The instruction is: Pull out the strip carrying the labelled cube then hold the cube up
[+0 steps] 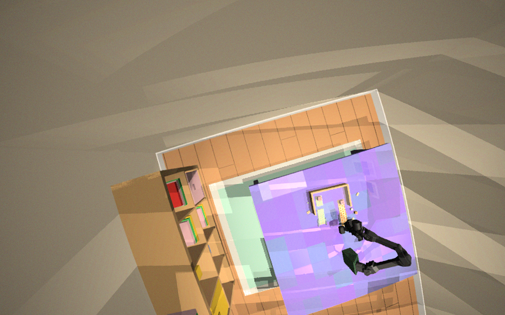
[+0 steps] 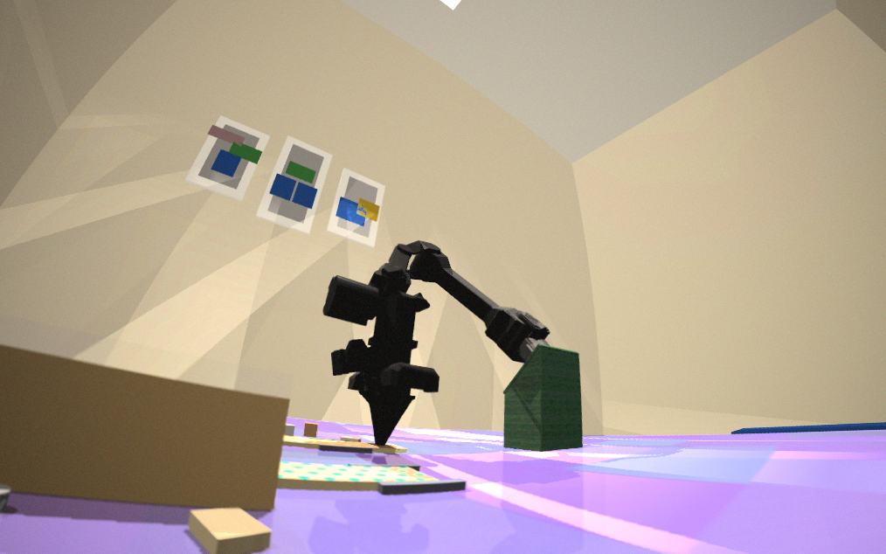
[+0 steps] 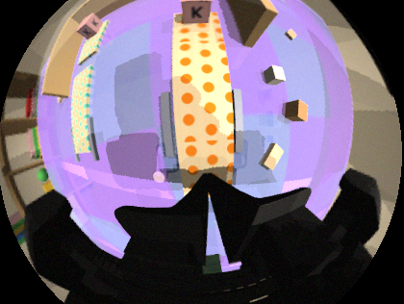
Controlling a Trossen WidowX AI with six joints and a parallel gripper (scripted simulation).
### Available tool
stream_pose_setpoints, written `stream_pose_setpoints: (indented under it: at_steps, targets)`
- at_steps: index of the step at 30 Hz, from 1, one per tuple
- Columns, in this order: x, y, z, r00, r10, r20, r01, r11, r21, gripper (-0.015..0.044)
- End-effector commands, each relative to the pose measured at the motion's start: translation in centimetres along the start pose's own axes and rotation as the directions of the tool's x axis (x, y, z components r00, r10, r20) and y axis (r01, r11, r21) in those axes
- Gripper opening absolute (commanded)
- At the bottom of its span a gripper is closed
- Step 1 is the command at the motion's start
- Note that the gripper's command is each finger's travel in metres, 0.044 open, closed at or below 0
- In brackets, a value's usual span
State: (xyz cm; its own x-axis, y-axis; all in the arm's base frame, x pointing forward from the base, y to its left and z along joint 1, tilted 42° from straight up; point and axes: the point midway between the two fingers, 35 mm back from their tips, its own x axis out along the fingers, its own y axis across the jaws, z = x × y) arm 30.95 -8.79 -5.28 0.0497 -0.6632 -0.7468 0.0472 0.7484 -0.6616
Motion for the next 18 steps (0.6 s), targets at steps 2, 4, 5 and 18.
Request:
stream_pose_setpoints:
  at_steps: [2, 4, 5, 18]
  targets:
    - [0.4, 0.1, -1.6, 1.000, -0.003, -0.022, 0.003, 1.000, -0.008, 0.0000]
    - [0.4, 0.1, -1.9, 1.000, -0.003, -0.022, 0.003, 1.000, -0.008, 0.0000]
    - [0.4, 0.1, -2.1, 1.000, -0.003, -0.022, 0.003, 1.000, -0.008, 0.0000]
    - [0.3, 0.1, -4.0, 1.000, -0.003, -0.023, 0.003, 1.000, -0.009, 0.0000]
